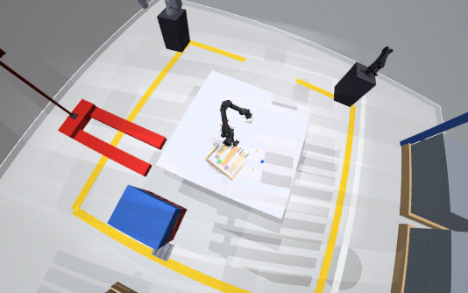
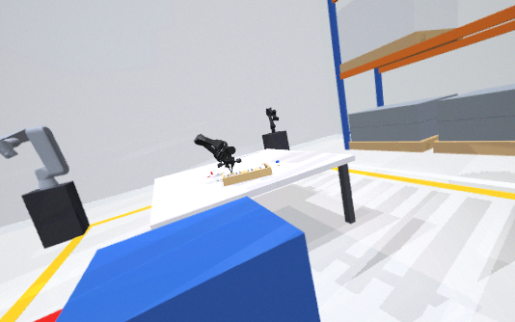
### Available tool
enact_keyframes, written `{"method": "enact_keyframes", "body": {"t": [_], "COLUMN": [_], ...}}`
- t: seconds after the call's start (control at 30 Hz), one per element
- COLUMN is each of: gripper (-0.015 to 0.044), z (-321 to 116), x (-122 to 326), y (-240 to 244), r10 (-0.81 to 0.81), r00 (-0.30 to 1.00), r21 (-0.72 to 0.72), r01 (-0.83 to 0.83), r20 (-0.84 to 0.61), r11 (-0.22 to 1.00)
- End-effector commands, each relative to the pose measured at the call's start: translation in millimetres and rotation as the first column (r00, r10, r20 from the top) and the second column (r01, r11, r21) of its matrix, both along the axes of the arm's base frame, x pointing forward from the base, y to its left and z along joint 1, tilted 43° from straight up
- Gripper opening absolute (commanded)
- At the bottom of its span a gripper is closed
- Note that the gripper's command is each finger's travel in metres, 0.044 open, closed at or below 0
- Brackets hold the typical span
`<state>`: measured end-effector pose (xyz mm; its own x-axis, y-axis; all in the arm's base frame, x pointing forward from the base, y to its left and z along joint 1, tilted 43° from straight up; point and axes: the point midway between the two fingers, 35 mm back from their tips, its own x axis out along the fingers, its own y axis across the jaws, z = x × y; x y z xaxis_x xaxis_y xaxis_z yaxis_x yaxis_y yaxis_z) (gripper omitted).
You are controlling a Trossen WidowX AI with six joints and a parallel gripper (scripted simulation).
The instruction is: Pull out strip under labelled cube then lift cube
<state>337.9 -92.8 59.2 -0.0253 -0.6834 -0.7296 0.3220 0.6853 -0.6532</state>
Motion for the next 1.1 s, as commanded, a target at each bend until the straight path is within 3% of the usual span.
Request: {"method": "enact_keyframes", "body": {"t": [0.0, 1.07], "gripper": [0.0000, 0.0000], "z": [-5.1, -16.6], "x": [-9.8, -56.5], "y": [0.1, 12.9], "r10": [-0.009, -0.009], "r00": [1.000, 1.000], "r21": [0.001, 0.001], "r01": [0.009, 0.009], "r20": [-0.013, -0.016], "r11": [1.000, 1.000]}}
